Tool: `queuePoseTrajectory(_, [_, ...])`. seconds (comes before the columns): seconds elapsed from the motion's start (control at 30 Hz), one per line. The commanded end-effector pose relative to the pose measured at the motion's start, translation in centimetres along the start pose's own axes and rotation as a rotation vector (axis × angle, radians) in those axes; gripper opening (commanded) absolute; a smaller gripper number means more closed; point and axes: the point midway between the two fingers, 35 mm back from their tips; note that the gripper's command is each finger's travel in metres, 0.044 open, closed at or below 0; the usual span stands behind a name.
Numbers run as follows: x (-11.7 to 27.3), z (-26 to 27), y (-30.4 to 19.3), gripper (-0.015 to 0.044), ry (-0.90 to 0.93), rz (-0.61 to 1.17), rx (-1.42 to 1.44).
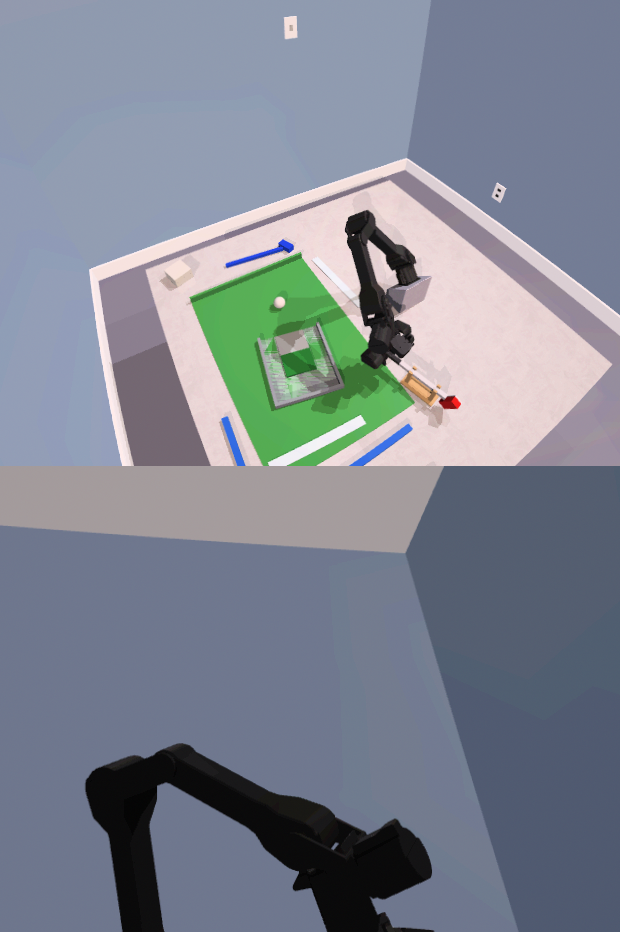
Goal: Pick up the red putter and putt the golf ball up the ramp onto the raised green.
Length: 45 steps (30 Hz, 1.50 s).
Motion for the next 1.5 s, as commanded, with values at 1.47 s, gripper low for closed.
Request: queuePoseTrajectory(1.47, [12.8, -1.6, -5.1, 0.0000, -0.048, 0.006, -0.386])
Point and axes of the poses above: the point midway between the two fingers, 35 mm back from their tips, its own x axis back along the fingers, its own z axis across the jaws, y = z × x
